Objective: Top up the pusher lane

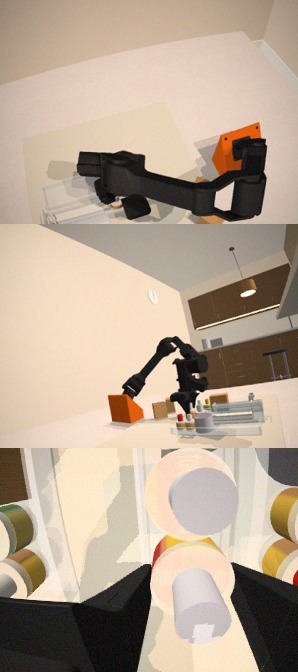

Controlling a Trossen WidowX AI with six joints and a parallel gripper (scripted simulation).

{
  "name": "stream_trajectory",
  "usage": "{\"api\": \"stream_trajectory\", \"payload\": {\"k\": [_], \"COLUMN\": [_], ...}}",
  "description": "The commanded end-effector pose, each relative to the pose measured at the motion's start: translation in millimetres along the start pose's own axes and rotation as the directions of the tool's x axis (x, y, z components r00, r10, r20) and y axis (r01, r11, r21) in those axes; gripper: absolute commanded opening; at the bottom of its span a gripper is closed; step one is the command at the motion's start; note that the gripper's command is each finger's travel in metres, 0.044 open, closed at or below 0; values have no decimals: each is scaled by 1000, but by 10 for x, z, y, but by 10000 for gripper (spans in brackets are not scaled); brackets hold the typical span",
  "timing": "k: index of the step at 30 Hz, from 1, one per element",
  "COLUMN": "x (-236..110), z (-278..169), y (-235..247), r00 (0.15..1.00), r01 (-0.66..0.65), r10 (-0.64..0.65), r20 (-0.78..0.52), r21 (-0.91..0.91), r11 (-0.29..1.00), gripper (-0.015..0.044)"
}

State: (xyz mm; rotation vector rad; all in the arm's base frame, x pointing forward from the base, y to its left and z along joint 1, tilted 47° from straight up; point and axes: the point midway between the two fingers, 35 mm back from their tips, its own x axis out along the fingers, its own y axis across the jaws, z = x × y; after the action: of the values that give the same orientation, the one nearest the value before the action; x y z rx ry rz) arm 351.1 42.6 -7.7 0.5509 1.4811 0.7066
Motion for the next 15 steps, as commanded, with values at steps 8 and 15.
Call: {"api": "stream_trajectory", "payload": {"k": [8, 15], "x": [47, 73], "z": [21, 15], "y": [21, 23], "r00": [1000, 1000], "r01": [-8, -8], "r10": [8, 8], "r20": [11, 11], "r21": [-8, -8], "r11": [1000, 1000], "gripper": [0, 0]}}
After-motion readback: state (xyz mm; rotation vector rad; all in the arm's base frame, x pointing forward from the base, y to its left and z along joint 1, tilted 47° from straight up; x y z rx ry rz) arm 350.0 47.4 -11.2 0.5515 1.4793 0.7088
